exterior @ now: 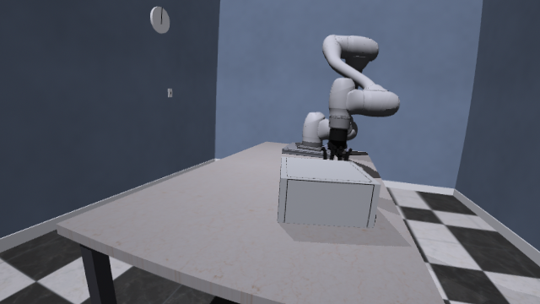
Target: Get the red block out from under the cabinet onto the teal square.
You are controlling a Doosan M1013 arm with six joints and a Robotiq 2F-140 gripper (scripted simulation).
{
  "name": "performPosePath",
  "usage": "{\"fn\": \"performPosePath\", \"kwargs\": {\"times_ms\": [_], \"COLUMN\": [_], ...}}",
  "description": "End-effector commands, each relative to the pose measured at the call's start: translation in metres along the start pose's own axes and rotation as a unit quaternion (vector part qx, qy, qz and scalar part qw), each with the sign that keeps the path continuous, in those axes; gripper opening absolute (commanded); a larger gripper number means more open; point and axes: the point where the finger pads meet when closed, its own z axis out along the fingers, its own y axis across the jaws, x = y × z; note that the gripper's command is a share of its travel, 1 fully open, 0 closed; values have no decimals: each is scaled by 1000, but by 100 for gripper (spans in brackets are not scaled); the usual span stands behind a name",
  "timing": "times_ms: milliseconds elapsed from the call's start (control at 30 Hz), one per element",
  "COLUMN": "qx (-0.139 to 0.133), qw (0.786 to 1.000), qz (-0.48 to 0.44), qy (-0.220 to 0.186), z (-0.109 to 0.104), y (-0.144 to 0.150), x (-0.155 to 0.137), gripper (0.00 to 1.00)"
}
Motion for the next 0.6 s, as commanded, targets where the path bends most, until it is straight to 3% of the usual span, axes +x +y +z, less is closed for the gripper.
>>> {"fn": "performPosePath", "kwargs": {"times_ms": [0,567], "qx": [1,1], "qw": [1000,1000], "qz": [3,3], "qy": [-3,-3], "z": [2,2], "y": [-2,18], "x": [0,0], "gripper": [0,0]}}
